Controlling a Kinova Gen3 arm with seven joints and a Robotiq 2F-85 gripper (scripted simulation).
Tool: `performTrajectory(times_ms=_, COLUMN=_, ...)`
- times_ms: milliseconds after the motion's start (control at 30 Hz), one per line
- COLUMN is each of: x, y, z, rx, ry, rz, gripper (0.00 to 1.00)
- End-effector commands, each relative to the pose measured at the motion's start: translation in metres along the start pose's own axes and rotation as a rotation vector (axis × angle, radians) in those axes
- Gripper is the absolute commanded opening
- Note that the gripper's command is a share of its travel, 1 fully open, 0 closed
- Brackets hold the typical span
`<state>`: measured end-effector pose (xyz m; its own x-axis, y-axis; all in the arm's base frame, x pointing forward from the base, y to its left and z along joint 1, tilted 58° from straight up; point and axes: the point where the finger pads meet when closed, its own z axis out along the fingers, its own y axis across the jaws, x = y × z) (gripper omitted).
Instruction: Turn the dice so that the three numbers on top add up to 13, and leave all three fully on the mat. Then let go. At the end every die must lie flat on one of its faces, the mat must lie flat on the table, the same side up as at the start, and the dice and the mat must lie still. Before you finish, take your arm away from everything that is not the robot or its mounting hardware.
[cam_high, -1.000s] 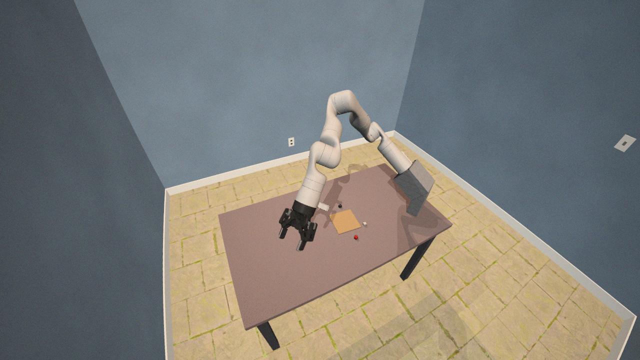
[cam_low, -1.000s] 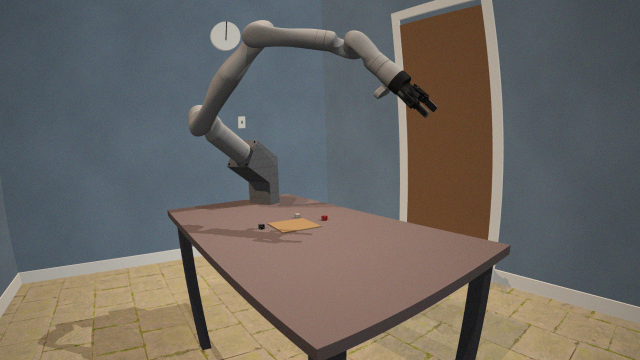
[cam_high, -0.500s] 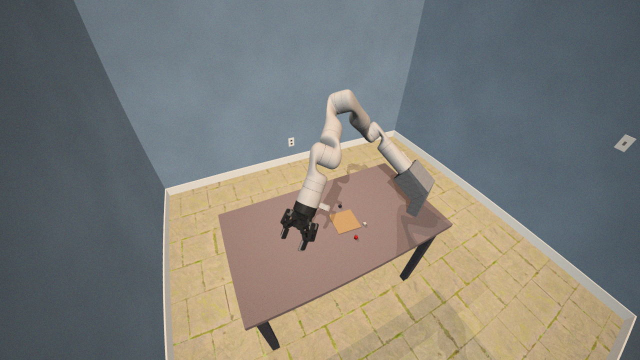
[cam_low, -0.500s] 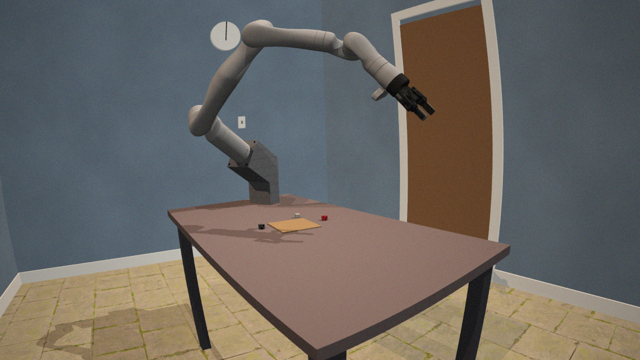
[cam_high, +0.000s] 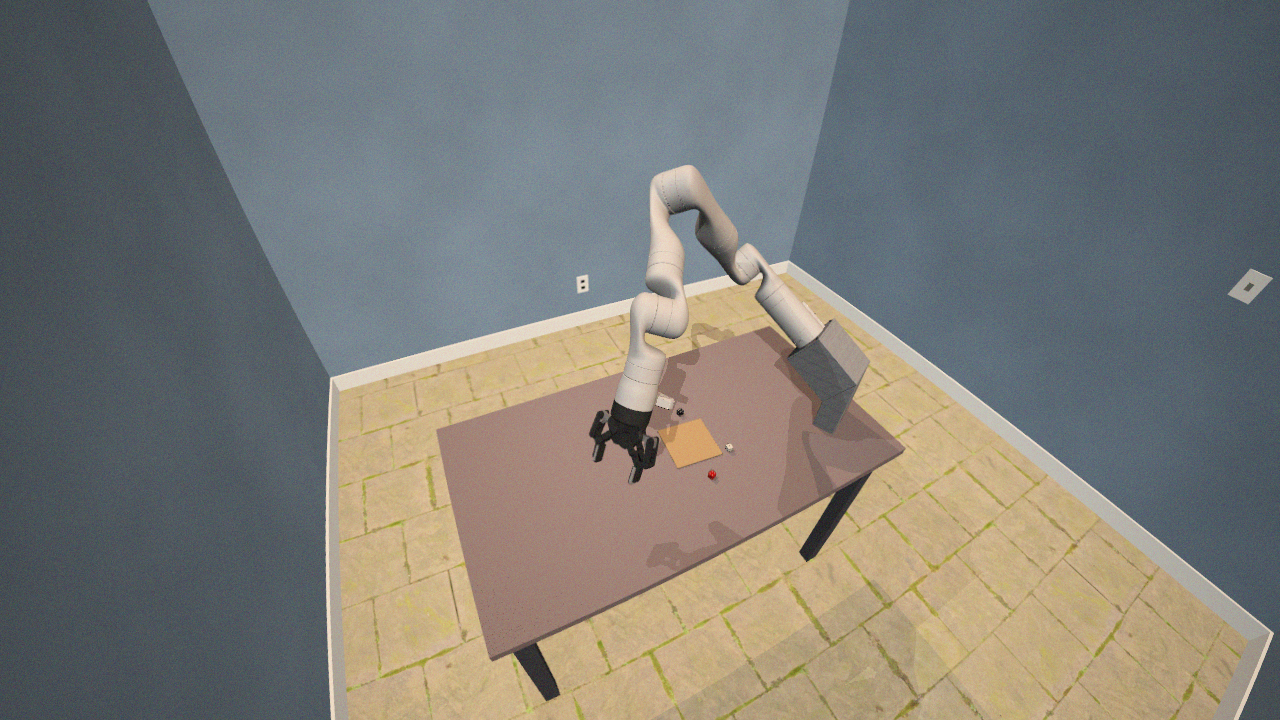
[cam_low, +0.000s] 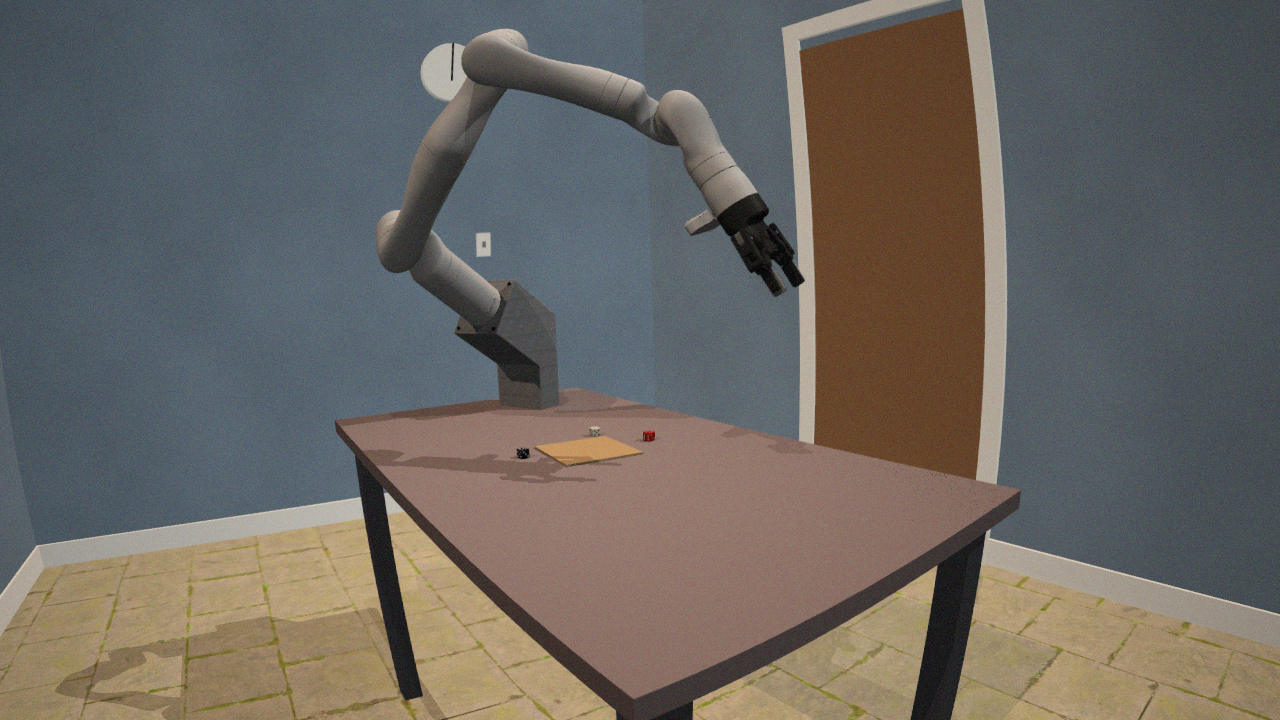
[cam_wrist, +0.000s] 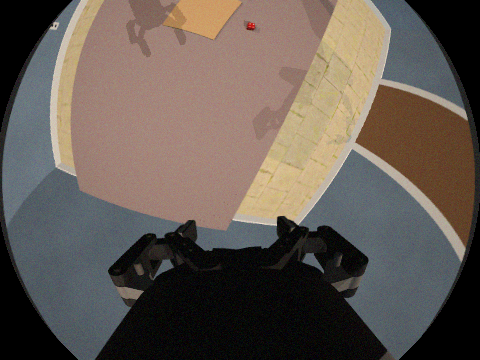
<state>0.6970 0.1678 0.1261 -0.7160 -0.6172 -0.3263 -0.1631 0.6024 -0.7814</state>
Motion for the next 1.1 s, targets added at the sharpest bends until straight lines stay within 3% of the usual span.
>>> performTrajectory(times_ms=0, x=0.051, y=-0.022, z=-0.010, rx=0.019, ry=0.070, rz=-0.061, gripper=1.00)
performTrajectory(times_ms=33, x=0.069, y=-0.027, z=-0.012, rx=0.023, ry=0.098, rz=-0.077, gripper=1.00)
performTrajectory(times_ms=67, x=0.069, y=-0.027, z=-0.012, rx=0.023, ry=0.098, rz=-0.077, gripper=1.00)
performTrajectory(times_ms=167, x=0.124, y=-0.043, z=-0.019, rx=0.031, ry=0.181, rz=-0.130, gripper=1.00)
performTrajectory(times_ms=267, x=0.124, y=-0.043, z=-0.019, rx=0.031, ry=0.181, rz=-0.130, gripper=1.00)
performTrajectory(times_ms=400, x=0.197, y=-0.063, z=-0.035, rx=0.036, ry=0.290, rz=-0.200, gripper=1.00)
performTrajectory(times_ms=433, x=0.197, y=-0.063, z=-0.035, rx=0.036, ry=0.290, rz=-0.200, gripper=1.00)
performTrajectory(times_ms=600, x=0.277, y=-0.085, z=-0.059, rx=0.033, ry=0.407, rz=-0.279, gripper=1.00)
performTrajectory(times_ms=733, x=0.325, y=-0.099, z=-0.078, rx=0.028, ry=0.477, rz=-0.329, gripper=1.00)
performTrajectory(times_ms=1067, x=0.372, y=-0.113, z=-0.098, rx=0.019, ry=0.545, rz=-0.380, gripper=1.00)
